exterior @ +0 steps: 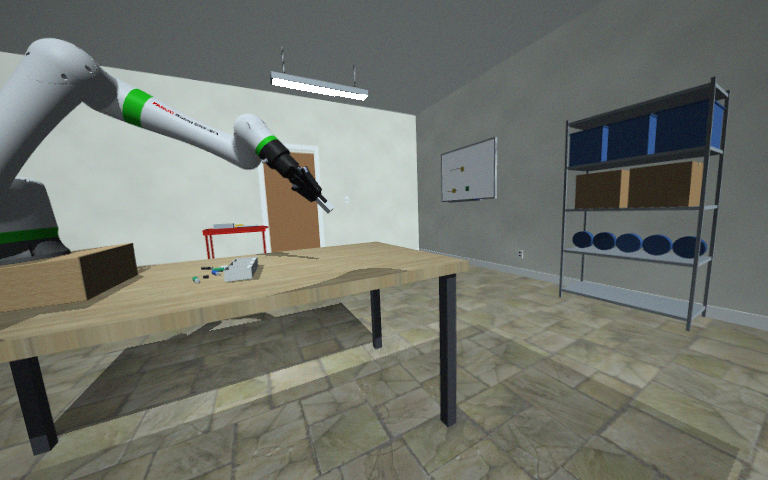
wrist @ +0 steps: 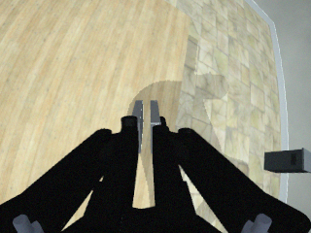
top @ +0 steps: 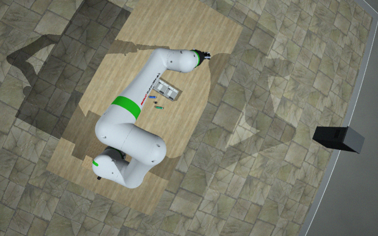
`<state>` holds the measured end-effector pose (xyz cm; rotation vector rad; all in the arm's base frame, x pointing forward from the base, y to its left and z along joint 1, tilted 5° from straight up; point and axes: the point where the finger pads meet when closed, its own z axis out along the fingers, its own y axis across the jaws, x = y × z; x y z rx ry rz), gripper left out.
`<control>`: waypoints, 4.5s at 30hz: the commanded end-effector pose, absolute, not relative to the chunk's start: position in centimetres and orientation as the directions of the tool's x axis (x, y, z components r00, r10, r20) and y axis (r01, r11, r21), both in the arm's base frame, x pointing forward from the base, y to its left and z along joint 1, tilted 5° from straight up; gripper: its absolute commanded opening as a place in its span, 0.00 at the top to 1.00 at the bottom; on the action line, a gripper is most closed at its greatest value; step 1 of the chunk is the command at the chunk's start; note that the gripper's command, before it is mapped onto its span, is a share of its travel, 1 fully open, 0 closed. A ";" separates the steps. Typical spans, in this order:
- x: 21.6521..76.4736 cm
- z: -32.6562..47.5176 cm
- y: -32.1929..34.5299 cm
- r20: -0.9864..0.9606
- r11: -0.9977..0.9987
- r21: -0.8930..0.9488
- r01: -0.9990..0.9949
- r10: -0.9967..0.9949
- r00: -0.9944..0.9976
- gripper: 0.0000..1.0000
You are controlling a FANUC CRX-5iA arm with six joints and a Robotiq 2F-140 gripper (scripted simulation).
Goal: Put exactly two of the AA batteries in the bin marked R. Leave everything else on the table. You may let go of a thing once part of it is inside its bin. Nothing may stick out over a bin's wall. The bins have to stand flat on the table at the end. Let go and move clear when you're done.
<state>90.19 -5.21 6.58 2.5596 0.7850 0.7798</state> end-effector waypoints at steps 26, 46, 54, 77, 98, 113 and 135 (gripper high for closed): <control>76.5 6.4 0.3 0.289 -0.905 0.267 0.330 0.403 0.868 0.95; 65.9 6.1 4.1 0.146 -0.952 0.140 0.271 0.291 0.946 0.95; 62.3 6.1 5.3 0.146 -0.952 0.140 0.271 0.291 0.946 0.95; 50.5 6.4 8.6 -0.047 -0.976 0.034 0.215 0.214 0.976 0.95; 45.7 6.7 9.7 -0.084 -0.978 0.017 0.206 0.203 0.975 0.95; 52.0 0.3 3.6 -0.082 -0.992 0.024 0.124 0.121 0.989 0.95; 57.9 -5.9 -2.2 -0.082 -0.992 0.024 0.124 0.121 0.989 0.95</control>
